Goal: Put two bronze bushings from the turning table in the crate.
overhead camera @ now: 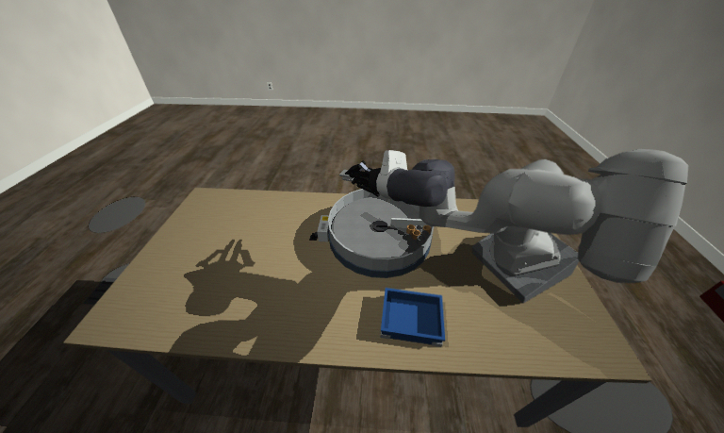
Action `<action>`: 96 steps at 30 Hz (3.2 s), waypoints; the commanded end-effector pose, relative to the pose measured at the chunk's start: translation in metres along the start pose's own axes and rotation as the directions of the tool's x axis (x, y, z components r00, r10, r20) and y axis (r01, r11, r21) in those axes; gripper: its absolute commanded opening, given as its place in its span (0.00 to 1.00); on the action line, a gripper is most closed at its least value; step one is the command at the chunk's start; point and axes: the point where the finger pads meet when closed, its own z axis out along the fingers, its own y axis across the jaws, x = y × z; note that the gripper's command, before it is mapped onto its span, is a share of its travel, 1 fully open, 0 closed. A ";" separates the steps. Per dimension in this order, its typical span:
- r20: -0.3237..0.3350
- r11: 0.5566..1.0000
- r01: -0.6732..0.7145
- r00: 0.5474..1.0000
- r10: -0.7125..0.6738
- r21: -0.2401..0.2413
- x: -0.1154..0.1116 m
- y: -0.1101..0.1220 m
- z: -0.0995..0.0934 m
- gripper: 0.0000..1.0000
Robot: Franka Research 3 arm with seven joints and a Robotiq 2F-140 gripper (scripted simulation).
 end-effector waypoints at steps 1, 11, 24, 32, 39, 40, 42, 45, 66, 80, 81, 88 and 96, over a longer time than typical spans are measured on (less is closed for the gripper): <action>0.062 0.988 0.155 0.986 -0.154 -0.010 -0.018 0.020 -0.011 0.06; 0.163 0.927 0.365 0.923 -0.348 -0.084 -0.031 0.087 -0.037 0.06; 0.194 0.894 0.432 0.893 -0.406 -0.116 -0.028 0.112 -0.047 0.06; 0.194 0.894 0.432 0.893 -0.406 -0.116 -0.028 0.112 -0.047 0.06; 0.194 0.894 0.432 0.893 -0.406 -0.116 -0.028 0.112 -0.047 0.06; 0.194 0.894 0.432 0.893 -0.406 -0.116 -0.028 0.112 -0.047 0.06; 0.194 0.894 0.432 0.893 -0.406 -0.116 -0.028 0.112 -0.047 0.06; 0.194 0.894 0.432 0.893 -0.406 -0.116 -0.028 0.112 -0.047 0.06; 0.233 0.840 0.516 0.848 -0.475 -0.165 -0.020 0.146 -0.061 0.06; 0.237 0.833 0.526 0.843 -0.483 -0.171 -0.018 0.150 -0.063 0.06; 0.238 0.833 0.526 0.843 -0.483 -0.172 -0.018 0.150 -0.063 0.06; 0.238 0.833 0.527 0.842 -0.484 -0.172 -0.018 0.150 -0.063 0.06; 0.238 0.832 0.527 0.842 -0.484 -0.172 -0.018 0.150 -0.063 0.06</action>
